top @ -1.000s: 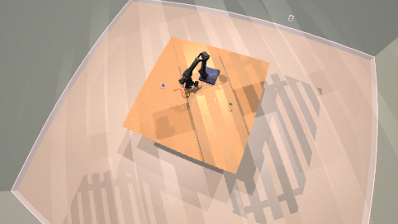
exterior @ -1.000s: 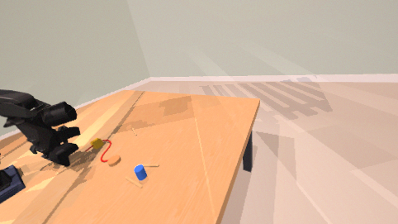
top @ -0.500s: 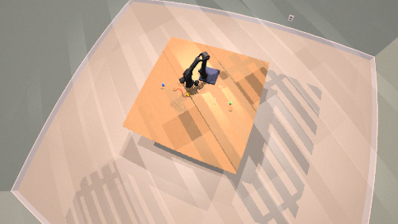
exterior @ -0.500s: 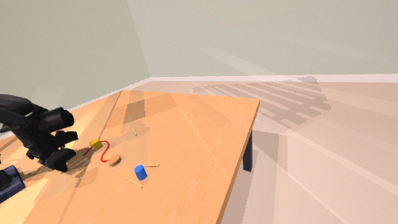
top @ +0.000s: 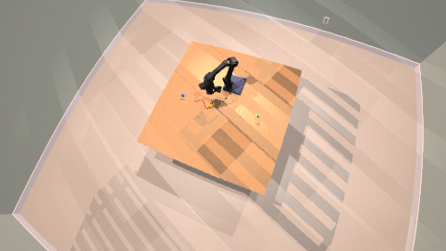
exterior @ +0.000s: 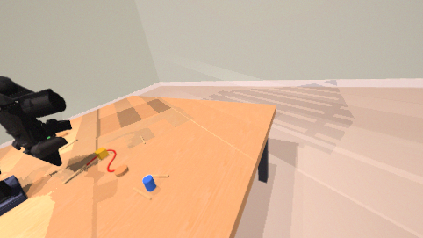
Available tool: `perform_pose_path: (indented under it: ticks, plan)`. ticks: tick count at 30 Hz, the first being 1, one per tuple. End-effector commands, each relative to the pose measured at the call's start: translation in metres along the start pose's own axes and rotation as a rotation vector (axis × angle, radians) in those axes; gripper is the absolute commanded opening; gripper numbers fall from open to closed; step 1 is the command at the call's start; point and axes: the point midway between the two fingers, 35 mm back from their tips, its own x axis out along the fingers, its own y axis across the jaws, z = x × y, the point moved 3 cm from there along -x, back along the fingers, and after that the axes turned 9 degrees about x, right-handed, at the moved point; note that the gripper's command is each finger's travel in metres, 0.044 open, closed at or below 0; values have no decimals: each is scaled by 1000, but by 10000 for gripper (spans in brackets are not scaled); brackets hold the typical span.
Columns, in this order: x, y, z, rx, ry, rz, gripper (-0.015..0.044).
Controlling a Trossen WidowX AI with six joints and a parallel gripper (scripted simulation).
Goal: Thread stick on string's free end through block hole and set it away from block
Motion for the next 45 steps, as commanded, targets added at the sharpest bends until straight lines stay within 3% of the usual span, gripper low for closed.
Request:
perform_pose_path:
  ticks: [1,9,12,45]
  plan:
    - [0,0,0,0,0,0,236]
    - [-15,0,1,0,1,1,440]
    - [-29,0,1,0,2,2,440]
    - [-26,0,1,0,1,1,440]
